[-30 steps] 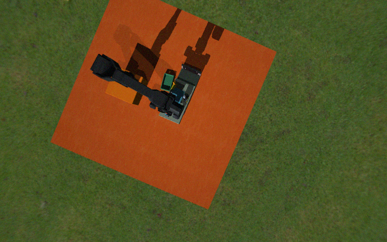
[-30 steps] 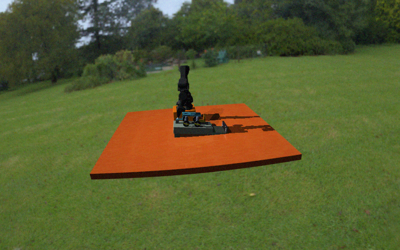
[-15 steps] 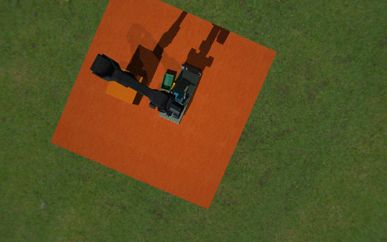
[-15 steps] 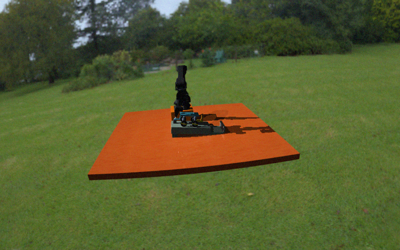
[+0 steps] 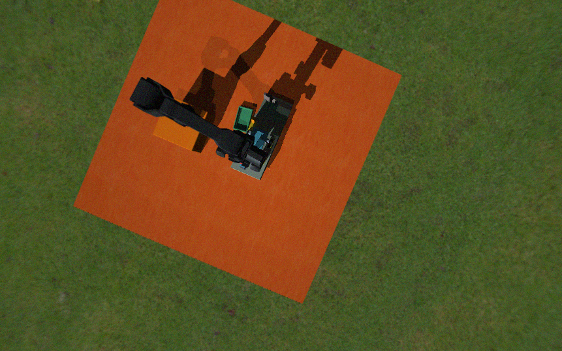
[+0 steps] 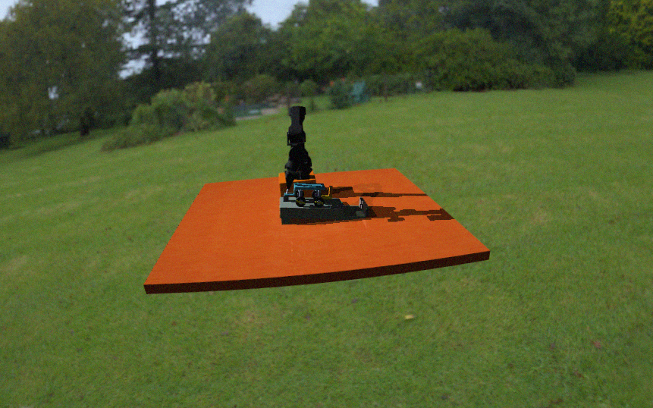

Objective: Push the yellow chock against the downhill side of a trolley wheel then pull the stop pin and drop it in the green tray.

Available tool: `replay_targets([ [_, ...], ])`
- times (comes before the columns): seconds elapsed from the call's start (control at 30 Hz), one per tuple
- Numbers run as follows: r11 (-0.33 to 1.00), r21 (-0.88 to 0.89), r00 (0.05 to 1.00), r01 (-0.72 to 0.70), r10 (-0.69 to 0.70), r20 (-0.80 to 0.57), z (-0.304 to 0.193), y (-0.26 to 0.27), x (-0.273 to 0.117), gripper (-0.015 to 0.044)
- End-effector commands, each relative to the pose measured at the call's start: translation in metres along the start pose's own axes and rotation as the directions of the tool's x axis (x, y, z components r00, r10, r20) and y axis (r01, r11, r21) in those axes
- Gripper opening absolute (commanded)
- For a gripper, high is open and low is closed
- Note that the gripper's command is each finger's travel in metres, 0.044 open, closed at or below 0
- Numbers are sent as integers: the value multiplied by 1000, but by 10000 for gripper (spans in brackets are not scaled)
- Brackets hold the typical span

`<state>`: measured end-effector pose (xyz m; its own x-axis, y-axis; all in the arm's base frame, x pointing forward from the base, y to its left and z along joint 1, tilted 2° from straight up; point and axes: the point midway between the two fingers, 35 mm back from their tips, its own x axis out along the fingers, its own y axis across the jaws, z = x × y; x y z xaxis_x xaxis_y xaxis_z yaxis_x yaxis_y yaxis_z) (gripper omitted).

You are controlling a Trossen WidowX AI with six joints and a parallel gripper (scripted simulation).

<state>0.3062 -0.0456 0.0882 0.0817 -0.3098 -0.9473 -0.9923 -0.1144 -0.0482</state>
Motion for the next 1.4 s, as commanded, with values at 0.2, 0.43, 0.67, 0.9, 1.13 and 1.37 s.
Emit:
replay_targets([
  [0.2,1000,6,1000,5,-5,-4,-1,0,-9,0],
  [0.43,1000,6,1000,5,-5,-4,-2,0,-13,0],
  [0.67,1000,6,1000,5,-5,-4,-2,0,-17,0],
  [0.9,1000,6,1000,5,-5,-4,-3,0,-21,0],
  [1.13,1000,6,1000,5,-5,-4,-5,-1,-26,0],
  [1.37,1000,6,1000,5,-5,-4,-7,-1,-30,0],
])
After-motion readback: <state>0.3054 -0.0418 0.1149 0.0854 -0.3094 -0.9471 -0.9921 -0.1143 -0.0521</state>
